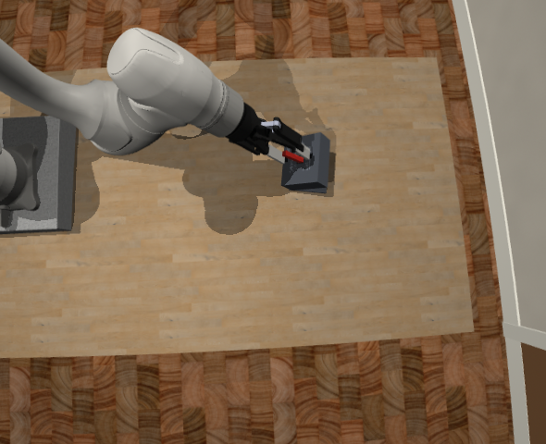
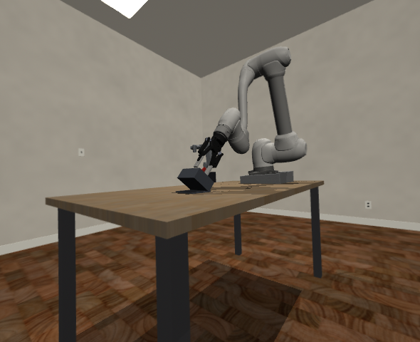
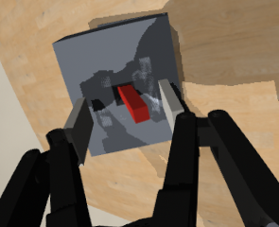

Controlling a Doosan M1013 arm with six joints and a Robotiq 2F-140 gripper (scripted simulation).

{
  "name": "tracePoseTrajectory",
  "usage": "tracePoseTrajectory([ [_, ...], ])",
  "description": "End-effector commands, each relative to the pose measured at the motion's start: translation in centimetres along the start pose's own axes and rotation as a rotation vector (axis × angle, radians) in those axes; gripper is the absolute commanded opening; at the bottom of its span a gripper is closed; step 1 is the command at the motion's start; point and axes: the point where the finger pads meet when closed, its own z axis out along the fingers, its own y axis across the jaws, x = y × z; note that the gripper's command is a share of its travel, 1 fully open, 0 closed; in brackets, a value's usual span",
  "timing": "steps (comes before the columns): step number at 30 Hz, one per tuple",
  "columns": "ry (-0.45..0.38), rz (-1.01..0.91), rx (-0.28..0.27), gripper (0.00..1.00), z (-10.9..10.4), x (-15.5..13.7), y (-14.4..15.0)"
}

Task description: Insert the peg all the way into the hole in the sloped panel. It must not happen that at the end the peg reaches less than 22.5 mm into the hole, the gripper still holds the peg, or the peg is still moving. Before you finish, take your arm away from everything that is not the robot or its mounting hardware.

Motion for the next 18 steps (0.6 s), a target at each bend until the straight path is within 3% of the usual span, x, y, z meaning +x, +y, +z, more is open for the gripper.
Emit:
tracePoseTrajectory([
  [1,0.000,0.000,0.000,0.50,0.0,0.0,0.0],
  [9,0.003,0.000,0.002,0.61,-0.8,0.1,-0.1],
  [18,0.010,0.000,0.007,0.77,-3.7,0.3,-0.4],
])
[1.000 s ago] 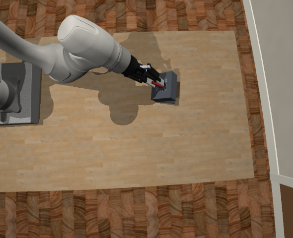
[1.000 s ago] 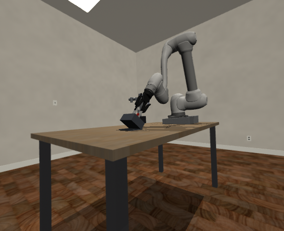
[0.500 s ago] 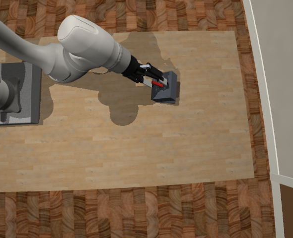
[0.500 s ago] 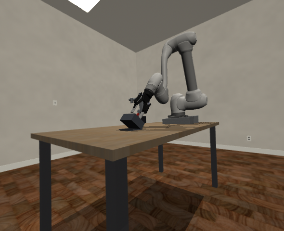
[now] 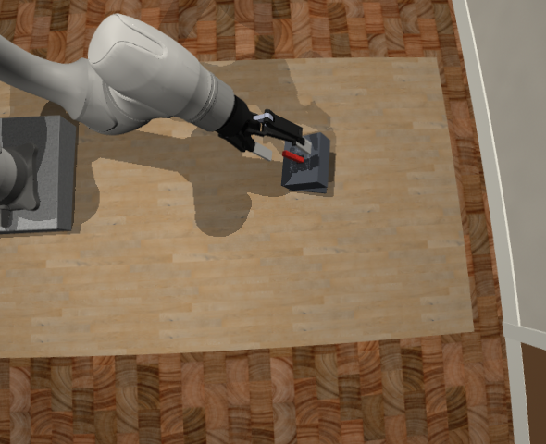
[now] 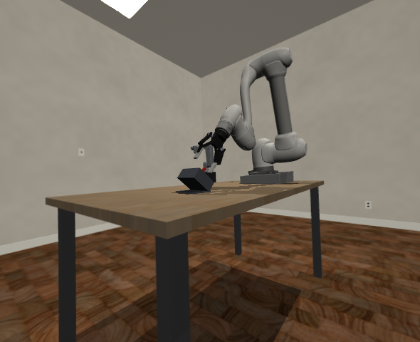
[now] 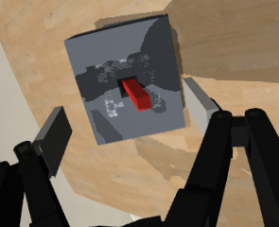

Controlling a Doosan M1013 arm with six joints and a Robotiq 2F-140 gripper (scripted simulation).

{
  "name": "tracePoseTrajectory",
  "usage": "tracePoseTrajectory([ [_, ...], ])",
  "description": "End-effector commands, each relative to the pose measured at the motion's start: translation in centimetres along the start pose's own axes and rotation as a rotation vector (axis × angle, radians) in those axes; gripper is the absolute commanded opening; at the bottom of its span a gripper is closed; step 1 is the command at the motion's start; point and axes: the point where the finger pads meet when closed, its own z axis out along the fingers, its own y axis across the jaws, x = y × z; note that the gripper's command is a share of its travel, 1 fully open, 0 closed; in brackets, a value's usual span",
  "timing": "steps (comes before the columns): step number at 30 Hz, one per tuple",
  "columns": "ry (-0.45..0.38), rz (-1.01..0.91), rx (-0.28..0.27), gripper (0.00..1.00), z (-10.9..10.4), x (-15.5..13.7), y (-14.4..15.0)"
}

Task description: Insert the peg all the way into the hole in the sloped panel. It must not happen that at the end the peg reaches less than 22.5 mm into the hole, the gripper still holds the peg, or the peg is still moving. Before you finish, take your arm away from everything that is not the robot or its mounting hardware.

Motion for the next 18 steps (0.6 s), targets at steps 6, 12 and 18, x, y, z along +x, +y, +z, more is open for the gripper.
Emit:
tracePoseTrajectory([
  [6,0.002,0.000,0.000,0.87,-3.0,0.1,0.0],
  [12,0.000,0.000,-0.002,0.94,-4.3,0.0,0.0],
  [18,-0.006,0.000,-0.005,1.00,-6.0,-0.1,0.2],
])
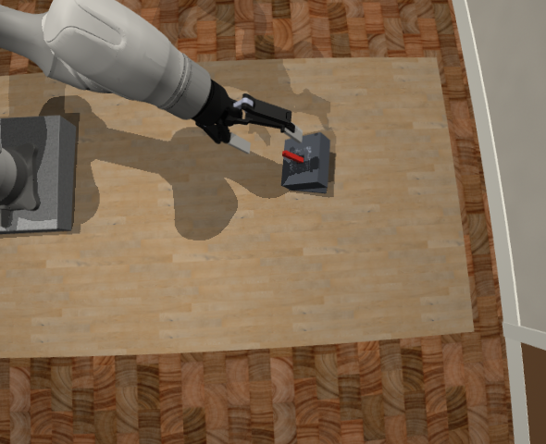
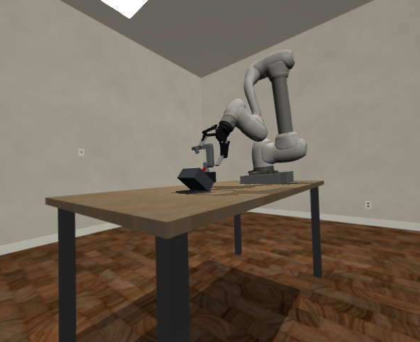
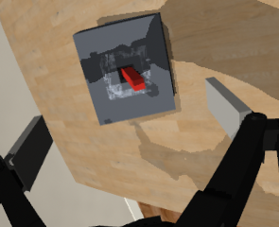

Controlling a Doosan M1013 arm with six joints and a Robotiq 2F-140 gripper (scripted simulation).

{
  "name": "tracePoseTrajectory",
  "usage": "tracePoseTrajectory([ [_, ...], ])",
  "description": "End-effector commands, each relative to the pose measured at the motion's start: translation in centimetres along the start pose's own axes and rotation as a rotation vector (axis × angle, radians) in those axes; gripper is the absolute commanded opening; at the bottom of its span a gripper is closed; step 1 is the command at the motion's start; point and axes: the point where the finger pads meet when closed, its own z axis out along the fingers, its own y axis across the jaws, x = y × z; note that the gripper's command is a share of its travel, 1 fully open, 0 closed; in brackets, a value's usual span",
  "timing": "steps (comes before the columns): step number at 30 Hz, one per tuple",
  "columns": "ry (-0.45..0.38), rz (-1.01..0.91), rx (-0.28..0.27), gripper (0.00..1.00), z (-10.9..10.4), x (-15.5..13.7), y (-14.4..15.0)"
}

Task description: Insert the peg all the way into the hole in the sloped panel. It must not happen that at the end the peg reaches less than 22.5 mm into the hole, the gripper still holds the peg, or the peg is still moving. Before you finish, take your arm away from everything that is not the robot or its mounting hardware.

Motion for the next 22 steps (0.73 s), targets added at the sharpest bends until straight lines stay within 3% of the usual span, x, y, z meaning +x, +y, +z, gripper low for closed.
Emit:
tracePoseTrajectory([
  [1,-0.003,0.000,-0.002,1.00,-0.85,-0.06,0.09],
  [22,-0.005,0.000,-0.003,1.00,-1.69,0.04,-0.05],
])
